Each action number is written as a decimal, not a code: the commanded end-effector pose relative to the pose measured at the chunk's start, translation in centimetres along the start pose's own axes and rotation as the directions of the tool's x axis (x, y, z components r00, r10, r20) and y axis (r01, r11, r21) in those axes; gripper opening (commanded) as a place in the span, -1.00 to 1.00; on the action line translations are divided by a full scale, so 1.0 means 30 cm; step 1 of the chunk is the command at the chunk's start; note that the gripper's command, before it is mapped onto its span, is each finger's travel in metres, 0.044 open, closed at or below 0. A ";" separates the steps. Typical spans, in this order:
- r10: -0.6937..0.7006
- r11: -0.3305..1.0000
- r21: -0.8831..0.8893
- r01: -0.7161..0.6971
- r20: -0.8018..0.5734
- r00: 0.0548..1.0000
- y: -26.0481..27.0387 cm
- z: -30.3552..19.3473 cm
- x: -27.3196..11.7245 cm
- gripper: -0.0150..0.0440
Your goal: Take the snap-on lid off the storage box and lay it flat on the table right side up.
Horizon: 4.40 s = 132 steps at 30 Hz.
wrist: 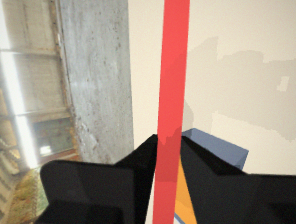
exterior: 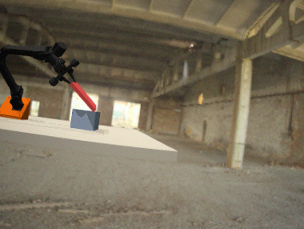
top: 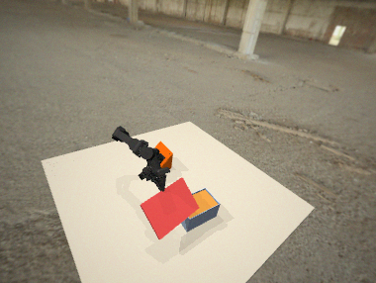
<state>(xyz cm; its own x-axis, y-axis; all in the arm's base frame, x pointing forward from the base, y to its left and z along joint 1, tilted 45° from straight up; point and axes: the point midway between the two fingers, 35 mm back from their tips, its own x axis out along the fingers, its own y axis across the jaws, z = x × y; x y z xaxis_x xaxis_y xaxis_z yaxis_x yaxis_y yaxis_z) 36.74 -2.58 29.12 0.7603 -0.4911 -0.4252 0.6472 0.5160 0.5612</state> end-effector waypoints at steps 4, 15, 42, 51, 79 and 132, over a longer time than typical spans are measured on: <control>0.015 1.000 0.005 -0.015 -0.002 1.000 0.006 0.053 -0.014 -0.49; 0.016 1.000 0.005 -0.015 -0.001 1.000 0.002 0.127 -0.021 -0.49; 0.017 1.000 0.004 -0.017 0.002 1.000 -0.010 0.308 -0.037 -0.49; 0.018 1.000 0.004 -0.018 0.003 1.000 -0.014 0.340 -0.039 -0.49; 0.019 1.000 0.003 -0.019 0.004 1.000 -0.078 0.329 0.013 -0.49; 0.020 1.000 0.001 -0.020 0.007 1.000 -0.183 0.331 0.103 -0.49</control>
<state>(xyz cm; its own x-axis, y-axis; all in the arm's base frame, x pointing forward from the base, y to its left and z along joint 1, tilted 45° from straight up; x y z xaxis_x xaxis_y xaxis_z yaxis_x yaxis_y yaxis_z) 34.90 -13.91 31.85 0.7653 -0.4945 -0.4121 0.6401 0.5176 0.5677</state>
